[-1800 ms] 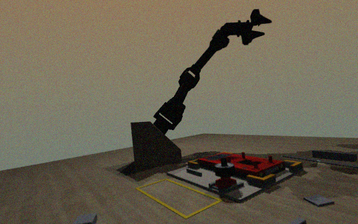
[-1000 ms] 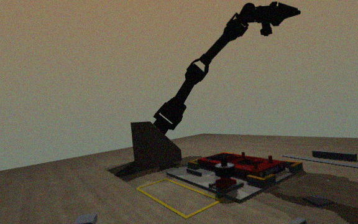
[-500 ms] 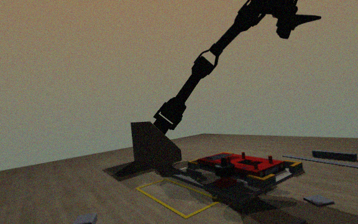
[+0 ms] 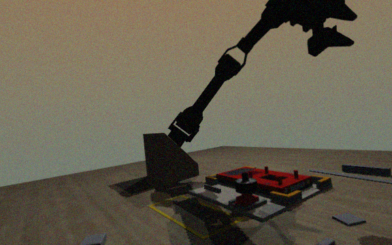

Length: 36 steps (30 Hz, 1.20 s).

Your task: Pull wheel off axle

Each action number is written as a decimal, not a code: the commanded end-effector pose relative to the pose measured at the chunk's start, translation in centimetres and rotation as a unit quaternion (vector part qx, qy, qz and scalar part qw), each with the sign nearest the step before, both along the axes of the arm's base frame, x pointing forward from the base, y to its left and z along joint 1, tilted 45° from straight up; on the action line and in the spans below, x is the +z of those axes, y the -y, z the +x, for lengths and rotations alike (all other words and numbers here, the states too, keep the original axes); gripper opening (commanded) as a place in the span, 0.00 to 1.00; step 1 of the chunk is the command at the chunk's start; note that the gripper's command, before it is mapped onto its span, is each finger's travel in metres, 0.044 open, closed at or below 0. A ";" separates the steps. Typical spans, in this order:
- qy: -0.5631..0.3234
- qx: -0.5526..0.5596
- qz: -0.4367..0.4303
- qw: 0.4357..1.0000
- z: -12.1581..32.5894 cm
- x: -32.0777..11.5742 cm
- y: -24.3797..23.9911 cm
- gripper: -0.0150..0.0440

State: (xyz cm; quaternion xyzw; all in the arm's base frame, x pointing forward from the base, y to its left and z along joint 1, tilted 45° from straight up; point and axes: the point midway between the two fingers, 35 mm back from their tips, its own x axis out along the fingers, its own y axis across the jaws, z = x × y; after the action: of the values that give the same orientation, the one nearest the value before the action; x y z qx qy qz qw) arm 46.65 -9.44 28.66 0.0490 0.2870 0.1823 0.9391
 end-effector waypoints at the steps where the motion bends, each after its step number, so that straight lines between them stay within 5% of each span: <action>1: -0.167 -0.094 0.143 0.971 -0.6 -7.3 1.0 0.76; 10: -0.417 -0.262 0.331 0.805 -3.7 -17.4 1.1 0.76; 21: -0.640 -0.465 0.430 0.435 -10.0 -26.4 -0.3 0.76; 36: -0.646 -0.473 0.430 0.417 -10.3 -26.7 -0.4 0.76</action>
State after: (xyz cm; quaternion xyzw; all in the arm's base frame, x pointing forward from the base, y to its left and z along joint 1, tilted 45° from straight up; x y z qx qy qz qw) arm 36.56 -9.06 2.12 0.6760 0.6252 -0.2708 0.2809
